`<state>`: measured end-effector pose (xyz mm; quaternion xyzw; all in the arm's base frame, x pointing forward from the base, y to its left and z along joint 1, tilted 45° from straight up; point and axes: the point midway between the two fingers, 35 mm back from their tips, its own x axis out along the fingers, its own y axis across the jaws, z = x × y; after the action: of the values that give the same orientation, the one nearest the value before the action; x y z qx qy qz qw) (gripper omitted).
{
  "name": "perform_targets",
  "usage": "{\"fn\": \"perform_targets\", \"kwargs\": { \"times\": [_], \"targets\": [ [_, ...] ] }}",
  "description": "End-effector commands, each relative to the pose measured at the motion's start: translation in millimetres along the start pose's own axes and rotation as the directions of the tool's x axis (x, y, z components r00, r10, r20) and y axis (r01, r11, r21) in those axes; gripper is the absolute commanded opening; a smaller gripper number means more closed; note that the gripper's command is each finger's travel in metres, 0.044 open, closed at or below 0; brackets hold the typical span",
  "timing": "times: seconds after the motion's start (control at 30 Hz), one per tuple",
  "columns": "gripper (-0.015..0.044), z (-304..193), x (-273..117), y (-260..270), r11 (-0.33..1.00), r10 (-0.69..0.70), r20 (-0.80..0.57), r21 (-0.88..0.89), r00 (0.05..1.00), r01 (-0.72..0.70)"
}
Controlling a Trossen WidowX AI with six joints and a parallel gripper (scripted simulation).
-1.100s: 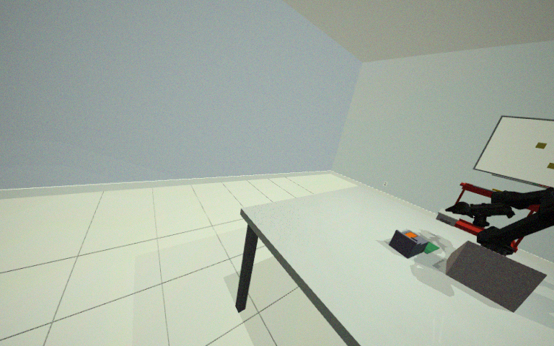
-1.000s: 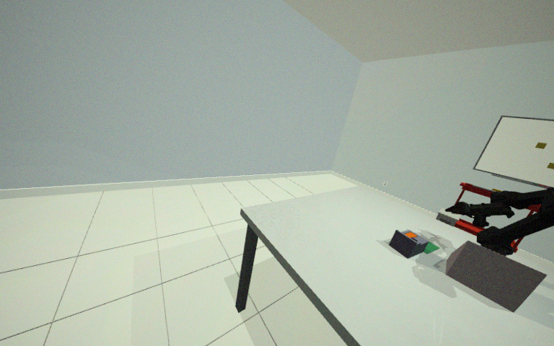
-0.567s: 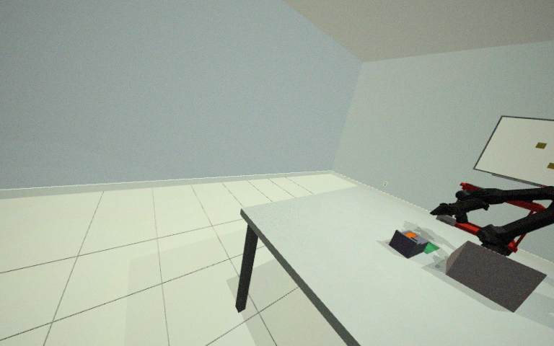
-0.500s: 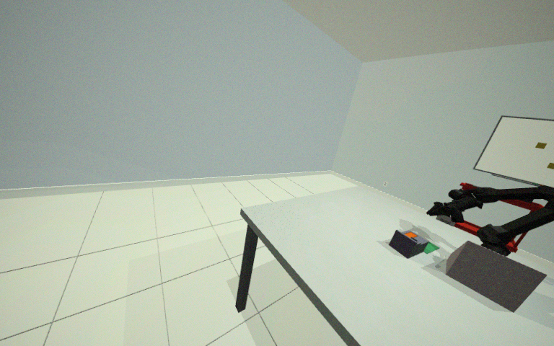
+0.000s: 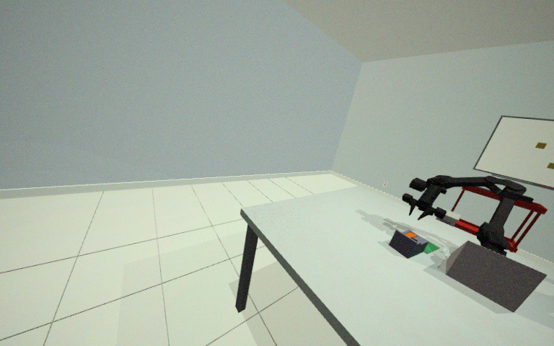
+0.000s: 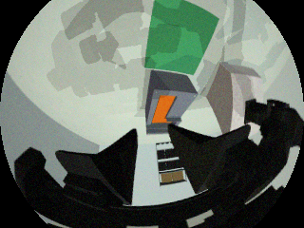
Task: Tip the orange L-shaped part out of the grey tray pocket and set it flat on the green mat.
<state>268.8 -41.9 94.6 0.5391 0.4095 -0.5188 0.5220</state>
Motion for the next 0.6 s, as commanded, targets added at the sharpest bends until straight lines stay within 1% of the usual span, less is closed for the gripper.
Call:
{"fn": "perform_targets", "kwargs": {
  "times": [0.0, 0.07, 0.17, 0.3, 0.4, 0.43, 0.47, 0.57],
  "targets": [
    [0.0180, -32.4, 21.9, 1.8, 0.952, -0.113, 0.103, -0.275, 0.988, 0.138],
    [0.0180, -49.6, 33.7, 0.2, 0.886, -0.154, 0.180, -0.411, 0.972, 0.216],
    [0.0180, -79.4, 51.7, -3.4, 0.740, -0.181, 0.298, -0.587, 0.937, 0.330],
    [0.0180, -114.9, 74.1, -12.4, 0.453, -0.148, 0.487, -0.740, 0.861, 0.496],
    [0.0180, -140.3, 89.4, -21.9, 0.218, -0.072, 0.604, -0.767, 0.794, 0.603],
    [0.0180, -144.8, 92.1, -23.7, 0.177, -0.054, 0.622, -0.764, 0.781, 0.621],
    [0.0180, -146.4, 93.0, -24.4, 0.163, -0.048, 0.628, -0.762, 0.777, 0.626],
    [0.0180, -146.4, 93.0, -24.4, 0.163, -0.048, 0.628, -0.762, 0.777, 0.626]
  ]
}}
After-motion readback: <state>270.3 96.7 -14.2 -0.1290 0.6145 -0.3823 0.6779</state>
